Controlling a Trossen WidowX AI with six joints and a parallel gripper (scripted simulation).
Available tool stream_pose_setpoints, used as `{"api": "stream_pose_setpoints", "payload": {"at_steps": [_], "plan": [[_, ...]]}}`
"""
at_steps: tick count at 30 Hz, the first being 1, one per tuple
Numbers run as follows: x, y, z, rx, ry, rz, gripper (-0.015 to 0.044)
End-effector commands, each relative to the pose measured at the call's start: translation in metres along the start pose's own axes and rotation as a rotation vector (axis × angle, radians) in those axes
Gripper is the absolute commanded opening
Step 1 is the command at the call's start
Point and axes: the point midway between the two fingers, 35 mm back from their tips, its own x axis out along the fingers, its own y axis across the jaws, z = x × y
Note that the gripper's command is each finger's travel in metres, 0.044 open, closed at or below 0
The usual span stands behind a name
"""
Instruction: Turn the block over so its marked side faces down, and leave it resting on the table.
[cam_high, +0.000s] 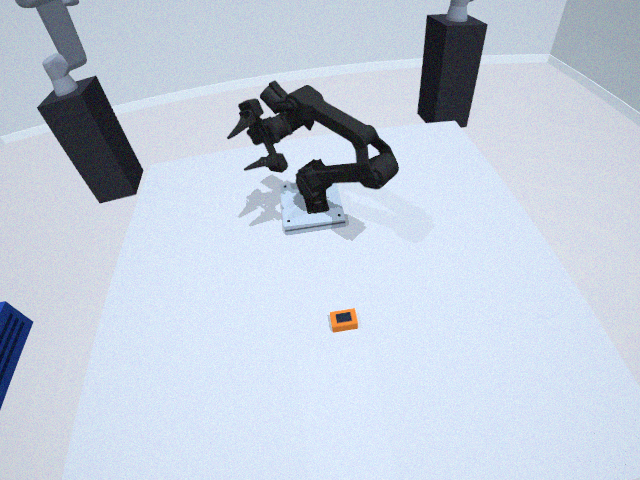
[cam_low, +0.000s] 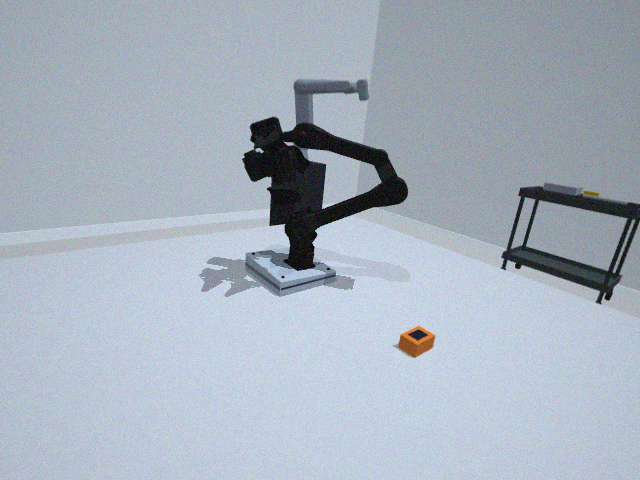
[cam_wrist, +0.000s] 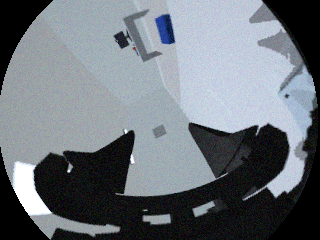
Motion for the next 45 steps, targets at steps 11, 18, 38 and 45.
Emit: {"api": "stream_pose_setpoints", "payload": {"at_steps": [11, 18, 38, 45], "plan": [[0.035, -0.013, -0.013, -0.187, 0.226, -0.362, 0.044], [0.067, -0.033, -0.031, -0.39, 0.436, -0.608, 0.044], [0.136, -0.152, -0.152, -1.261, 1.176, -1.046, 0.044], [0.122, -0.214, -0.212, -1.662, 1.466, -1.048, 0.044]]}}
